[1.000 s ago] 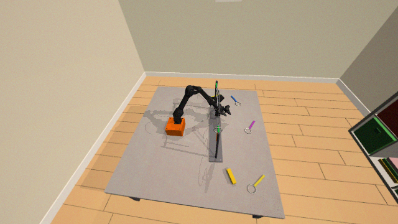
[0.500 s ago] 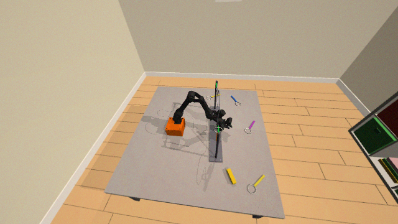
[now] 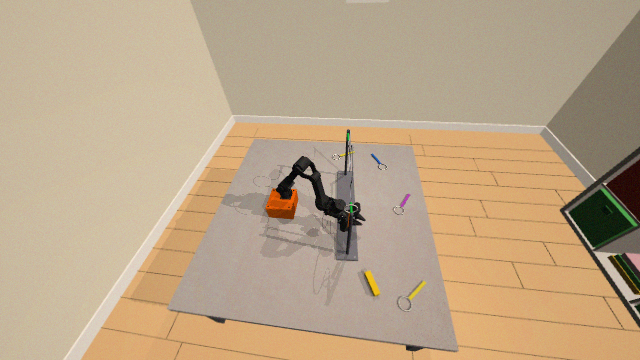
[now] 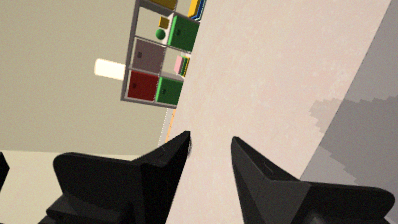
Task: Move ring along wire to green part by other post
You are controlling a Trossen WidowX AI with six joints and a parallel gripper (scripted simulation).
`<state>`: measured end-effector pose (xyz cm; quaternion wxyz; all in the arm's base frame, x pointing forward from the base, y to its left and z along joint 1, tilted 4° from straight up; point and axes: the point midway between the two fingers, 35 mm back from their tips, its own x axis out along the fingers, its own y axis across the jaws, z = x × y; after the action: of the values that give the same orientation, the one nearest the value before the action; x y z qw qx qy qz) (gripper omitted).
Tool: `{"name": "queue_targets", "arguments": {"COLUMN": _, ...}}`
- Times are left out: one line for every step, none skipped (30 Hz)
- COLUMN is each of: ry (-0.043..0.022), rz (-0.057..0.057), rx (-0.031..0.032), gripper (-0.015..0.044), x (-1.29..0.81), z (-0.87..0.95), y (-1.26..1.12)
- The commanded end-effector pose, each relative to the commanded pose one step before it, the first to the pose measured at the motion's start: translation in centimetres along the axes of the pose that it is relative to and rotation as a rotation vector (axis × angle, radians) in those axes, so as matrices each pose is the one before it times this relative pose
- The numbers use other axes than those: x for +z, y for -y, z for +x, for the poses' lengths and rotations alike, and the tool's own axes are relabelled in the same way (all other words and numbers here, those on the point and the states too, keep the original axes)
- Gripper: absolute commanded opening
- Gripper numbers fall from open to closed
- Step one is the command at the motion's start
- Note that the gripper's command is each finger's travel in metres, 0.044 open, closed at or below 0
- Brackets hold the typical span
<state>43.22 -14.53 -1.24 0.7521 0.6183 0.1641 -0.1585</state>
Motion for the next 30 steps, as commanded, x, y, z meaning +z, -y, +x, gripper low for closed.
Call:
{"name": "queue_targets", "arguments": {"ry": 0.01614, "rz": -0.1537, "rx": 0.06898, "gripper": 0.0160, "x": 2.998, "z": -2.858, "y": 1.342}}
{"name": "queue_targets", "arguments": {"ry": 0.00749, "rz": -0.0351, "rx": 0.01440, "gripper": 0.0160, "x": 0.597, "z": -0.674, "y": 0.298}}
{"name": "queue_targets", "arguments": {"ry": 0.00818, "rz": -0.0359, "rx": 0.01399, "gripper": 0.0160, "x": 0.565, "z": -0.694, "y": 0.301}}
{"name": "queue_targets", "arguments": {"ry": 0.00882, "rz": -0.0366, "rx": 0.01353, "gripper": 0.0160, "x": 0.533, "z": -0.713, "y": 0.301}}
{"name": "queue_targets", "arguments": {"ry": 0.00942, "rz": -0.0373, "rx": 0.01302, "gripper": 0.0160, "x": 0.502, "z": -0.731, "y": 0.300}}
{"name": "queue_targets", "arguments": {"ry": 0.00997, "rz": -0.0380, "rx": 0.01246, "gripper": 0.0160, "x": 0.471, "z": -0.747, "y": 0.296}}
{"name": "queue_targets", "arguments": {"ry": 0.01047, "rz": -0.0387, "rx": 0.01187, "gripper": 0.0160, "x": 0.440, "z": -0.762, "y": 0.290}}
{"name": "queue_targets", "arguments": {"ry": 0.01091, "rz": -0.0394, "rx": 0.01124, "gripper": 0.0160, "x": 0.411, "z": -0.775, "y": 0.282}}
{"name": "queue_targets", "arguments": {"ry": 0.01129, "rz": -0.0401, "rx": 0.01057, "gripper": 0.0160, "x": 0.382, "z": -0.787, "y": 0.272}}
{"name": "queue_targets", "arguments": {"ry": 0.01160, "rz": -0.0408, "rx": 0.00990, "gripper": 0.0160, "x": 0.354, "z": -0.797, "y": 0.260}}
{"name": "queue_targets", "arguments": {"ry": 0.01114, "rz": -0.0419, "rx": 0.01048, "gripper": 0.0160, "x": 0.309, "z": -0.783, "y": 0.217}}
{"name": "queue_targets", "arguments": {"ry": 0.00993, "rz": -0.0436, "rx": 0.01251, "gripper": 0.0160, "x": 0.248, "z": -0.740, "y": 0.141}}
{"name": "queue_targets", "arguments": {"ry": 0.01222, "rz": -0.0489, "rx": 0.01347, "gripper": 0.0160, "x": 0.309, "z": -0.762, "y": 0.166}}
{"name": "queue_targets", "arguments": {"ry": 0.01252, "rz": -0.0504, "rx": 0.01270, "gripper": 0.0160, "x": 0.288, "z": -0.783, "y": 0.153}}
{"name": "queue_targets", "arguments": {"ry": 0.01257, "rz": -0.0512, "rx": 0.01177, "gripper": 0.0160, "x": 0.266, "z": -0.791, "y": 0.136}}
{"name": "queue_targets", "arguments": {"ry": 0.01253, "rz": -0.0521, "rx": 0.01084, "gripper": 0.0160, "x": 0.245, "z": -0.799, "y": 0.118}}
{"name": "queue_targets", "arguments": {"ry": 0.01240, "rz": -0.0528, "rx": 0.00994, "gripper": 0.0160, "x": 0.225, "z": -0.804, "y": 0.098}}
{"name": "queue_targets", "arguments": {"ry": 0.01217, "rz": -0.0536, "rx": 0.00907, "gripper": 0.0160, "x": 0.208, "z": -0.808, "y": 0.077}}
{"name": "queue_targets", "arguments": {"ry": 0.01186, "rz": -0.0543, "rx": 0.00823, "gripper": 0.0160, "x": 0.192, "z": -0.810, "y": 0.054}}
{"name": "queue_targets", "arguments": {"ry": 0.00952, "rz": -0.0454, "rx": 0.00621, "gripper": 0.0160, "x": 0.149, "z": -0.671, "y": 0.028}}
{"name": "queue_targets", "arguments": {"ry": 0.00556, "rz": -0.0275, "rx": 0.00348, "gripper": 0.0160, "x": 0.086, "z": -0.402, "y": 0.009}}
{"name": "queue_targets", "arguments": {"ry": 0.00183, "rz": -0.0092, "rx": 0.00112, "gripper": 0.0160, "x": 0.028, "z": -0.134, "y": 0.002}}
{"name": "queue_targets", "arguments": {"ry": 0.00000, "rz": 0.0000, "rx": 0.00000, "gripper": 0.0160, "x": 0.000, "z": 0.000, "y": 0.000}}
{"name": "queue_targets", "arguments": {"ry": 0.00000, "rz": 0.0000, "rx": 0.00000, "gripper": 0.0160, "x": 0.000, "z": 0.000, "y": 0.000}}
{"name": "queue_targets", "arguments": {"ry": 0.00000, "rz": 0.0000, "rx": 0.00000, "gripper": 0.0160, "x": 0.000, "z": 0.000, "y": 0.000}}
{"name": "queue_targets", "arguments": {"ry": 0.00000, "rz": 0.0000, "rx": 0.00000, "gripper": 0.0160, "x": 0.000, "z": 0.000, "y": 0.000}}
{"name": "queue_targets", "arguments": {"ry": 0.00000, "rz": 0.0000, "rx": 0.00000, "gripper": 0.0160, "x": 0.000, "z": 0.000, "y": 0.000}}
{"name": "queue_targets", "arguments": {"ry": 0.00000, "rz": 0.0000, "rx": 0.00000, "gripper": 0.0160, "x": 0.000, "z": 0.000, "y": 0.000}}
{"name": "queue_targets", "arguments": {"ry": 0.00000, "rz": 0.0000, "rx": 0.00000, "gripper": 0.0160, "x": 0.000, "z": 0.000, "y": 0.000}}
{"name": "queue_targets", "arguments": {"ry": -0.00010, "rz": -0.0077, "rx": 0.00229, "gripper": 0.0160, "x": 0.101, "z": 0.112, "y": -0.016}}
